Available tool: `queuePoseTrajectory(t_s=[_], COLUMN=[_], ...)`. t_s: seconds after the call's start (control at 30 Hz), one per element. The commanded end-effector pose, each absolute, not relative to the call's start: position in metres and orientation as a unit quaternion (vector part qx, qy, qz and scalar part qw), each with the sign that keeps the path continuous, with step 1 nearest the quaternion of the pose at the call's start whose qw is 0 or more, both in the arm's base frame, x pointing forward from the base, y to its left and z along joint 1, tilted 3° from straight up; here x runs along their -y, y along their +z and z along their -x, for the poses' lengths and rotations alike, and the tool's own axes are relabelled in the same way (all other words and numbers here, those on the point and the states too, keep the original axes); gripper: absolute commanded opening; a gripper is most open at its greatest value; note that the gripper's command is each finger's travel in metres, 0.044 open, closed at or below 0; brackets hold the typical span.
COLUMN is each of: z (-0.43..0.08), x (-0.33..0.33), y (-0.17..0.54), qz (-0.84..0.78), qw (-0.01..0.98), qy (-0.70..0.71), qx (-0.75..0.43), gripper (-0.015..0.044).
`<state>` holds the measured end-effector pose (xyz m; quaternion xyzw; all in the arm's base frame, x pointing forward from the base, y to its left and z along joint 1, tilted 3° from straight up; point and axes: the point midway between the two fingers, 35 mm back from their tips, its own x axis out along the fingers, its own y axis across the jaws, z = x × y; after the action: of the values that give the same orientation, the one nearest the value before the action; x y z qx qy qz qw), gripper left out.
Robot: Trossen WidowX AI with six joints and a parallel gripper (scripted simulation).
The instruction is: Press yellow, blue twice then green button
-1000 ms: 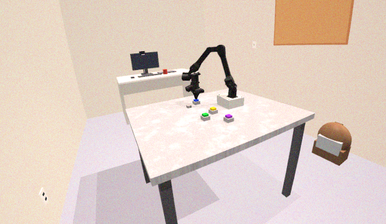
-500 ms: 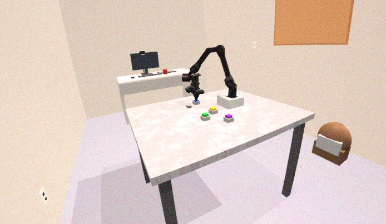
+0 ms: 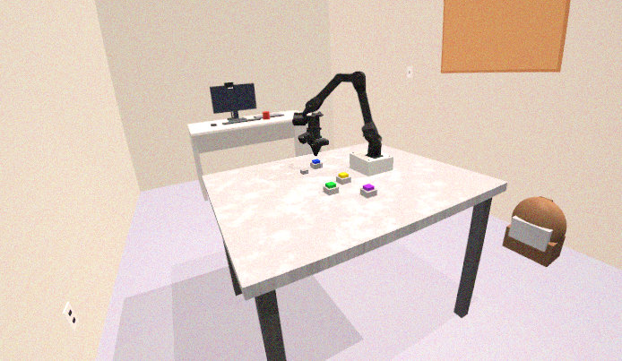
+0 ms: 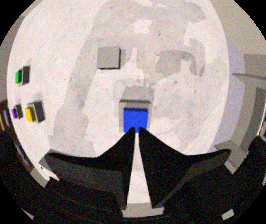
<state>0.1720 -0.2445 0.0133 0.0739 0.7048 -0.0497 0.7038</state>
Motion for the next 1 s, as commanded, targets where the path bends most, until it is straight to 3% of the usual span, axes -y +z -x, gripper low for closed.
queuePoseTrajectory(t_s=[0.0, 0.13, 0.43, 0.6, 0.97], z=[-0.172, -0.172, -0.198, -0.251, -0.314], x=[0.246, 0.247, 0.23, 0.183, 0.061], y=[0.027, 0.077, 0.08, 0.082, 0.089], qz=[-0.071, -0.071, -0.062, -0.043, -0.064], qw=[0.703, 0.703, 0.708, 0.718, 0.714], qy=[-0.048, -0.048, -0.042, -0.026, -0.031], qx=[-0.706, -0.706, -0.703, -0.694, -0.696], gripper=[0.002, 0.002, 0.002, 0.002, 0.002])
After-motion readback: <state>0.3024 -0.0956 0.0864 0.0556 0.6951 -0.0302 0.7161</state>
